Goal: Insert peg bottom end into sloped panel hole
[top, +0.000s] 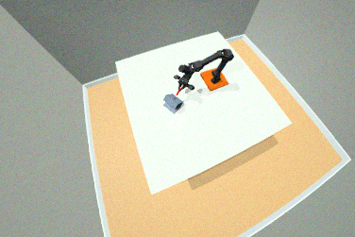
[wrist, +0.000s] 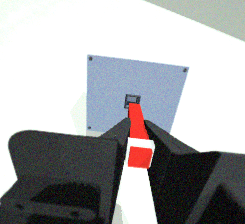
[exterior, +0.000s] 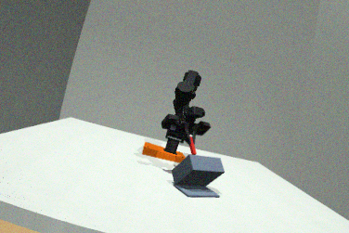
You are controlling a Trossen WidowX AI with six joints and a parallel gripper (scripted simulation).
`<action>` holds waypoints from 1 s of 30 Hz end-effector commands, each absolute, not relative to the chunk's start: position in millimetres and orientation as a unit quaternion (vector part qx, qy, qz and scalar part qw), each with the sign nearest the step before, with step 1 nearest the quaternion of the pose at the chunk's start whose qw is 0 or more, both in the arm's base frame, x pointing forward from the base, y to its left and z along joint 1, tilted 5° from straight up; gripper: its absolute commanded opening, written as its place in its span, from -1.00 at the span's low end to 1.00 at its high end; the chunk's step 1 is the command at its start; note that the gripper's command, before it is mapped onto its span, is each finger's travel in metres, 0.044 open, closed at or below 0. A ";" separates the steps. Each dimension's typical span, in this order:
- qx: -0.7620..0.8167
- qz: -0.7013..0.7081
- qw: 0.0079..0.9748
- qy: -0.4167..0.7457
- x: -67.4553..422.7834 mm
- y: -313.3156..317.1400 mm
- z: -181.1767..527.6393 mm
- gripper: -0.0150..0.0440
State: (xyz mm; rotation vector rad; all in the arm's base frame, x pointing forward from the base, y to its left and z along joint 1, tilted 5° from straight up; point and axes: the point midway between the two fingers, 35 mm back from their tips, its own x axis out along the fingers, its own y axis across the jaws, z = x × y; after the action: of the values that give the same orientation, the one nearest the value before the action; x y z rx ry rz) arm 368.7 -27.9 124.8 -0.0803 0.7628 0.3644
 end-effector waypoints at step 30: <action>-0.035 0.176 0.913 0.366 384.9 -20.5 103.6 -0.49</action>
State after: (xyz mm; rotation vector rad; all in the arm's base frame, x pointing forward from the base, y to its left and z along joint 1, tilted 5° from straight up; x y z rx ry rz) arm 384.8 -20.4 104.6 -0.0736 0.7510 0.3667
